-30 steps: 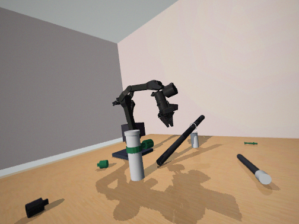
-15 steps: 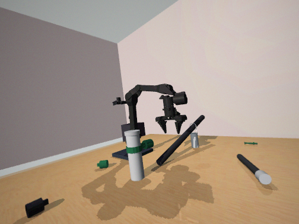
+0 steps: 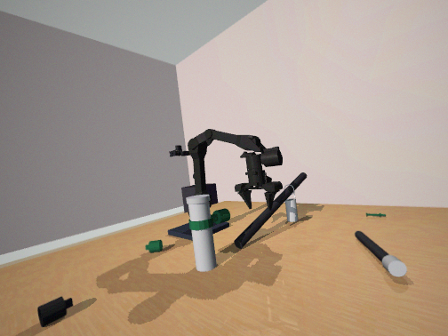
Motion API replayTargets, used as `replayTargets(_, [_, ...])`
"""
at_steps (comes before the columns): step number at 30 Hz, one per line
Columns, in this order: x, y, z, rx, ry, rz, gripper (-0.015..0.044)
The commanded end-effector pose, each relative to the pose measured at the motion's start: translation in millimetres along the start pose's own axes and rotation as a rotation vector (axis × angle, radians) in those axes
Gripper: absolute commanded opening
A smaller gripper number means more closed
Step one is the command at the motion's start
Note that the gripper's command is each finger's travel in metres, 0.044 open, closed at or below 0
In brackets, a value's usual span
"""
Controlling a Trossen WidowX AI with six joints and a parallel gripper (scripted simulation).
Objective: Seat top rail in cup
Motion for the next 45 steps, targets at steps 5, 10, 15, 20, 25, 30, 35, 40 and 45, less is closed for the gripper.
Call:
replayTargets(5, [-1,13,1,0.007,-0.005,0.007,0.0440])
replayTargets(10, [-1,20,1,0.007,-0.005,0.007,0.0440])
replayTargets(15, [0,28,0,0.007,-0.005,0.007,0.0440])
replayTargets(20, [0,36,0,0.007,-0.005,0.007,0.0440])
replayTargets(25, [0,44,0,0.007,-0.005,0.007,0.0440])
replayTargets(30, [-1,52,0,0.008,-0.005,0.007,0.0440])
replayTargets(35, [-1,61,1,0.008,-0.005,0.007,0.0440])
replayTargets(40, [-1,69,2,0.008,-0.005,0.007,0.0440])
replayTargets(45, [-1,72,2,0.008,-0.005,0.007,0.0440])
Point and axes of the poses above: the point midway between the two fingers, 35 mm back from their tips, its own y axis out along the fingers, its own z axis across the jaws, x = y × z, the point moved 5 cm from there along -y, back along the fingers, and after that the axes turned 9 degrees about y, right-handed, at the moved point
